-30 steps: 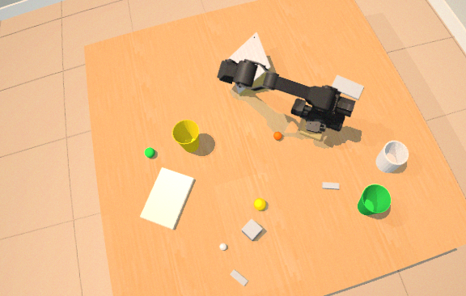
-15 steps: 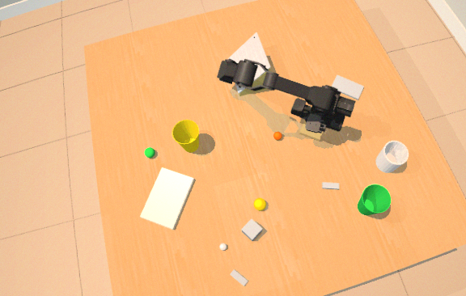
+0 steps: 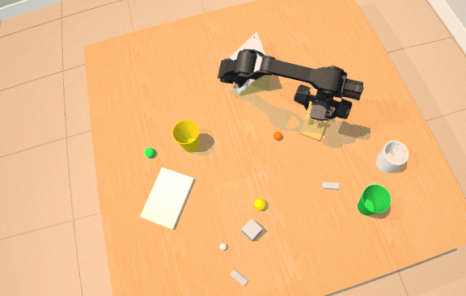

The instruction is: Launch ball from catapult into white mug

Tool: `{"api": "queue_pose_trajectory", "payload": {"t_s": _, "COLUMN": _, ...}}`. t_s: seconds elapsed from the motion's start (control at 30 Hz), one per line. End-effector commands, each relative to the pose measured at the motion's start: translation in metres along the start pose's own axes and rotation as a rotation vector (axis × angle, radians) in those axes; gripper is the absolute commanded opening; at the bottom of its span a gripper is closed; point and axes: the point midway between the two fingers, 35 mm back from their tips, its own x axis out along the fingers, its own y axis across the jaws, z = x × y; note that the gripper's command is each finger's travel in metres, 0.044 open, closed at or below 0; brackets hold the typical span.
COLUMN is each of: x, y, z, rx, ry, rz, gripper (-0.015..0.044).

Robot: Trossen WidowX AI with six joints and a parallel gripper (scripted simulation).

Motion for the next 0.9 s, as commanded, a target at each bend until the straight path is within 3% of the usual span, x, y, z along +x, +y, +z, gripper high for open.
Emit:
{"api": "queue_pose_trajectory", "payload": {"t_s": 0.0, "x": 0.006, "y": 0.000, "z": 0.001, "rx": 0.001, "ry": 0.002, "rz": -0.008, "gripper": 0.0440}}
{"api": "queue_pose_trajectory", "payload": {"t_s": 0.3, "x": -0.008, "y": -0.004, "z": -0.001, "rx": -0.001, "ry": 0.005, "rz": -0.008, "gripper": 0.0440}}
{"api": "queue_pose_trajectory", "payload": {"t_s": 0.5, "x": 0.037, "y": -0.004, "z": 0.000, "rx": 0.000, "ry": 0.003, "rz": -0.008, "gripper": 0.0440}}
{"api": "queue_pose_trajectory", "payload": {"t_s": 0.87, "x": 0.046, "y": -0.004, "z": 0.000, "rx": 0.000, "ry": 0.003, "rz": -0.008, "gripper": 0.0440}}
